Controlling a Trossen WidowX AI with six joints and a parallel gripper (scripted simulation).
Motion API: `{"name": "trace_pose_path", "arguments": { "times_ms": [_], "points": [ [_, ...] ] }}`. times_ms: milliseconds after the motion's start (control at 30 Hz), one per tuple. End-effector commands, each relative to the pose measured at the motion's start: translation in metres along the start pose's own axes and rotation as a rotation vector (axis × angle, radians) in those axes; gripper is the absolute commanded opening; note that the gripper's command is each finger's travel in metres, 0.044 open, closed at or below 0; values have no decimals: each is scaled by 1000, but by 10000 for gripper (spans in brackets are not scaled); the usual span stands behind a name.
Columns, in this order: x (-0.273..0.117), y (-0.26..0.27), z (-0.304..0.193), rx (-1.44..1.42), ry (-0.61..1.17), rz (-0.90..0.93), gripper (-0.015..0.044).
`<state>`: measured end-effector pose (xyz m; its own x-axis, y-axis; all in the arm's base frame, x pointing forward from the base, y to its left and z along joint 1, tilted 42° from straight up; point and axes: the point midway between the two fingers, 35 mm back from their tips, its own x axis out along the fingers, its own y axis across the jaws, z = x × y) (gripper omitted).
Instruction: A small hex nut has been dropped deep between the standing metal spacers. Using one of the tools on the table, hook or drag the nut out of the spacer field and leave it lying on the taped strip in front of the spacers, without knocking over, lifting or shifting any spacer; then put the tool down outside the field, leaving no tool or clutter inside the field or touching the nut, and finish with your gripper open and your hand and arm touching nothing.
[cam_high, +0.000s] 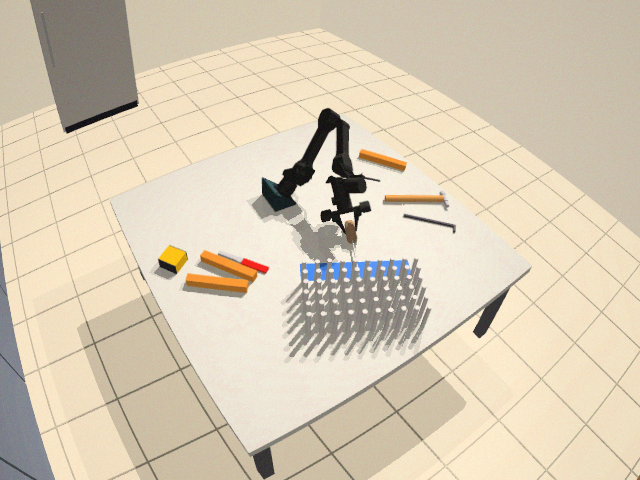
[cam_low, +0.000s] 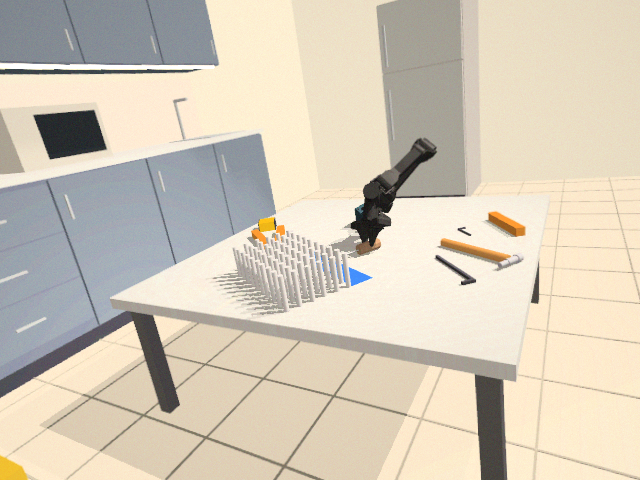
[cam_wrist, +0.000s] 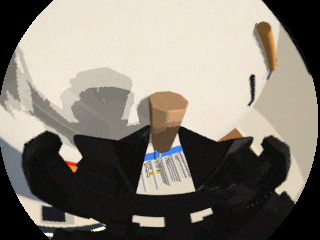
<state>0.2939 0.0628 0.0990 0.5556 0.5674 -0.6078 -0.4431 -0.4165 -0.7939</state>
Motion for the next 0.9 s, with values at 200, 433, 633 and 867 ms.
{"name": "trace_pose_path", "arguments": {
  "times_ms": [200, 433, 633, 867],
  "points": [
    [-2, 0, 4, 3, 5, 1, 0],
    [-4, 0, 7, 3, 5, 1, 0],
    [-5, 0, 8, 3, 5, 1, 0],
    [-8, -2, 5, 2, 5, 1, 0]
  ]
}}
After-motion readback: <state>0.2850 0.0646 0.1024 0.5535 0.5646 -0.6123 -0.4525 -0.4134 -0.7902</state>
